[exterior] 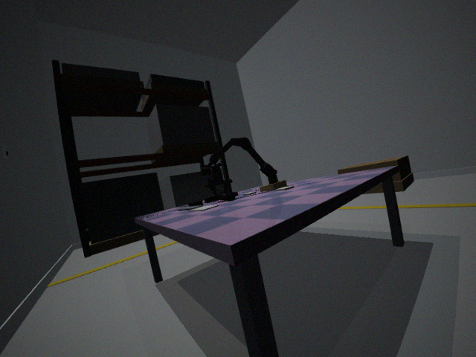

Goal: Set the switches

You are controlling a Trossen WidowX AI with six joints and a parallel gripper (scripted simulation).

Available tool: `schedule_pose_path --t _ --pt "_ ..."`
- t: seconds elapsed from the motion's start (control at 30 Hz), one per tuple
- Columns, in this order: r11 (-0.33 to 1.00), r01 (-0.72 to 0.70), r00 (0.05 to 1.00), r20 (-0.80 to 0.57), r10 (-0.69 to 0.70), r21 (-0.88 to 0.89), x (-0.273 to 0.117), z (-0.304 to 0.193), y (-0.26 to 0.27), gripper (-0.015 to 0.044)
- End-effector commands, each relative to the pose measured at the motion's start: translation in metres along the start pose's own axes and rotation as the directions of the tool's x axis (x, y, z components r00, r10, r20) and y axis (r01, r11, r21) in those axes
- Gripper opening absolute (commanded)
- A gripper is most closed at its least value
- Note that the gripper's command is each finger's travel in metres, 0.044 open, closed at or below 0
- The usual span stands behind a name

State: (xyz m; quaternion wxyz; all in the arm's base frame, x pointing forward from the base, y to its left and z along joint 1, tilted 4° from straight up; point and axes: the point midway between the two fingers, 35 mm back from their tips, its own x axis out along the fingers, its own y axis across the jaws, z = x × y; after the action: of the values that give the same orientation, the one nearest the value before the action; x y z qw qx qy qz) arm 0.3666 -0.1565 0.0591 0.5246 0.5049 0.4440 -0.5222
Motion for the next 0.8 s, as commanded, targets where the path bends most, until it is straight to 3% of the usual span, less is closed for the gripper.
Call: schedule_pose_path --t 0.0,0.67,0.77 --pt "1.0 0.008 1.0 -0.014 -0.008 -0.012 0.0052 -0.0032 -0.0016 0.0338" --pt "1.0 0.004 1.0 -0.004 -0.004 -0.004 0.0112 0.0011 -0.0008 0.0338" --pt "1.0 0.005 1.0 -0.001 -0.005 -0.002 0.0117 0.0017 -0.0007 0.0417"
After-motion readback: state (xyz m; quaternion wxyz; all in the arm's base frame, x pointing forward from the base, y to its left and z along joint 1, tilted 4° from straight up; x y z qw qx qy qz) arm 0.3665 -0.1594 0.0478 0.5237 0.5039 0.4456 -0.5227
